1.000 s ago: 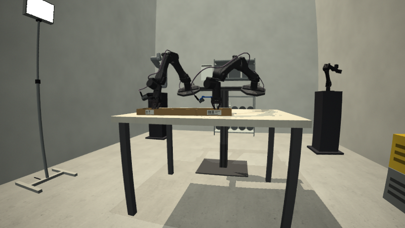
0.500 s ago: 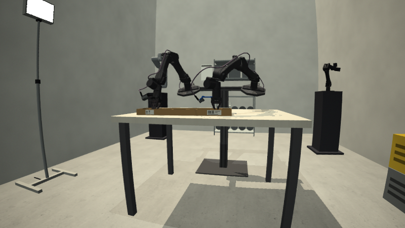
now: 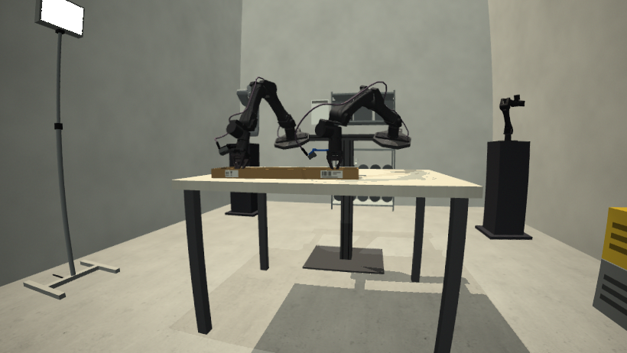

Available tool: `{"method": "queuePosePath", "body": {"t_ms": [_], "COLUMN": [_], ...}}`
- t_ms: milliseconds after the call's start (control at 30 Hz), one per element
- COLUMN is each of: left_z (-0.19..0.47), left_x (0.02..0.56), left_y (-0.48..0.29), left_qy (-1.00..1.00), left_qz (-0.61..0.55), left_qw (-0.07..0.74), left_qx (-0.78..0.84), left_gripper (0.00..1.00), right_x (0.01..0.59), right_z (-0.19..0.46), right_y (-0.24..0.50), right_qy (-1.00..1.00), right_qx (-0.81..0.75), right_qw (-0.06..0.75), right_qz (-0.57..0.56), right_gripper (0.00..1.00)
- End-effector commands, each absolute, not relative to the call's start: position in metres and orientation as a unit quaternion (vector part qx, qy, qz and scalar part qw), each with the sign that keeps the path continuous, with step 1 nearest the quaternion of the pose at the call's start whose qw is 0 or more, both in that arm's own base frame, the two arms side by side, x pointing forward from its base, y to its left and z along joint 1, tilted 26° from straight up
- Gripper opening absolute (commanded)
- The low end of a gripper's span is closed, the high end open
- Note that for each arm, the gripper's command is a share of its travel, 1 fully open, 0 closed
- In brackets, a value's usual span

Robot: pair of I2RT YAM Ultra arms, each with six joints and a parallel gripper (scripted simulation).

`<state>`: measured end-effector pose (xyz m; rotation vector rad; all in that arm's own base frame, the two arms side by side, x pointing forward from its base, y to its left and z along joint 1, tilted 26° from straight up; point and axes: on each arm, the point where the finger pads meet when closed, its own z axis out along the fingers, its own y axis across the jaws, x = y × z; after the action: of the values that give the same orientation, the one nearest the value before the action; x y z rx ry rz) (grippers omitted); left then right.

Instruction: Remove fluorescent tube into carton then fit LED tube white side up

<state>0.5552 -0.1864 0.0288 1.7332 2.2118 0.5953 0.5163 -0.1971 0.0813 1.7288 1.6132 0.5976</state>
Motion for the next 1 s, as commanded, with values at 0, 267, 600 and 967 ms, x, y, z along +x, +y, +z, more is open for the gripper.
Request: {"method": "queuePosePath", "body": {"t_ms": [0,267,600,967], "left_z": [0.053,0.074,0.091,0.089], "left_x": [0.559,0.536,0.522,0.532], "left_y": [-0.202,-0.199,-0.203,-0.212], "left_qy": [0.757,0.761,0.760,0.756], "left_qz": [0.205,0.207,0.207,0.203], "left_qw": [0.160,0.143,0.144,0.157], "left_qx": [0.600,0.598,0.599,0.602], "left_gripper": [0.32,0.32,0.32,0.32], "right_x": [0.527,0.490,0.468,0.488], "right_z": [0.103,0.112,0.125,0.140], "right_y": [-0.201,-0.193,-0.189,-0.191], "right_qy": [0.615,0.624,0.622,0.617], "right_qx": [0.656,0.665,0.663,0.652], "right_qw": [0.370,0.340,0.346,0.373], "right_qz": [0.237,0.230,0.231,0.234], "right_gripper": [0.32,0.32,0.32,0.32]}}
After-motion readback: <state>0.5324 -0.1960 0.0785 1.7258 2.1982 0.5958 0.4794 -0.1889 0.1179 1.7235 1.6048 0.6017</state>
